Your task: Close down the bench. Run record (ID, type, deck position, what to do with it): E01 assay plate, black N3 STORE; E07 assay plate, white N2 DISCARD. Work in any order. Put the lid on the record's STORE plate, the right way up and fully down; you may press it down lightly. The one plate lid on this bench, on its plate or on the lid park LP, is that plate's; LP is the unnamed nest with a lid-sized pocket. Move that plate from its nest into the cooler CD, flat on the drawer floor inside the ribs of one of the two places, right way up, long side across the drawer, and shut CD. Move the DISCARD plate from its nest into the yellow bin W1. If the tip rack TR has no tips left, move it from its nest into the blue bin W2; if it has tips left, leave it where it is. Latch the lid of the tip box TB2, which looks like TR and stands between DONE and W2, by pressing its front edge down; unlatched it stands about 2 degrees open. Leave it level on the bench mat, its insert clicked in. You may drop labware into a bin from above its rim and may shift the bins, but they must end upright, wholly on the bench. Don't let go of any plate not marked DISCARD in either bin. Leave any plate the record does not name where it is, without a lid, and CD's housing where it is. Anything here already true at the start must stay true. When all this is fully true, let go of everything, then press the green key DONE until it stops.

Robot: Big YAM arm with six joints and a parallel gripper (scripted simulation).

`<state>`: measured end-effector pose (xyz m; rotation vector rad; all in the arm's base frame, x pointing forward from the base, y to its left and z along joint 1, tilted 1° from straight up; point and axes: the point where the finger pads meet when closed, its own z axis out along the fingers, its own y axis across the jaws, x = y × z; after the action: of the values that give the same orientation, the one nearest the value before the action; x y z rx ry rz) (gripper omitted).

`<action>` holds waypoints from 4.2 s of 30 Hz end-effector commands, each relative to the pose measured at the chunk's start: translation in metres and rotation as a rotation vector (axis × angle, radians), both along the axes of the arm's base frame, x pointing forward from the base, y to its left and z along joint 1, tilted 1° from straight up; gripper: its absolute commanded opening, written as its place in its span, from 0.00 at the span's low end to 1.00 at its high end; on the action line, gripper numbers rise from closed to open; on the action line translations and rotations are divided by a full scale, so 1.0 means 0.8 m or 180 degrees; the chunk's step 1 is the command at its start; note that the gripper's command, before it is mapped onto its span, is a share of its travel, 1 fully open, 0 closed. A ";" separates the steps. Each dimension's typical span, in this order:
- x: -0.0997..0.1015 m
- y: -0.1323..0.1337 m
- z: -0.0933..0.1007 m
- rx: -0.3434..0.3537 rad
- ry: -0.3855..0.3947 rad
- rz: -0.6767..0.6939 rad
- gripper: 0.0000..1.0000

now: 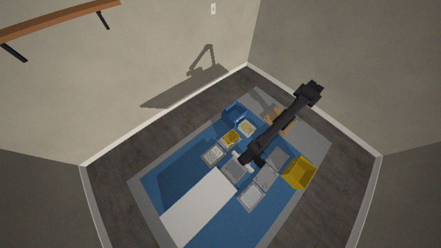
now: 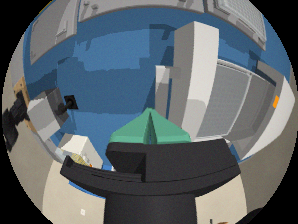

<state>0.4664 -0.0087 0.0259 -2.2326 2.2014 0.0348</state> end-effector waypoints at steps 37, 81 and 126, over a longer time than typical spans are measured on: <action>0.063 0.005 0.016 -0.0004 -0.0199 -0.0016 0.00; 0.100 0.006 0.017 -0.0003 -0.0181 -0.0014 0.00; 0.107 0.006 0.017 -0.0003 -0.0166 -0.0015 0.00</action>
<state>0.5224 -0.0080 0.0256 -2.2343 2.2007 0.0360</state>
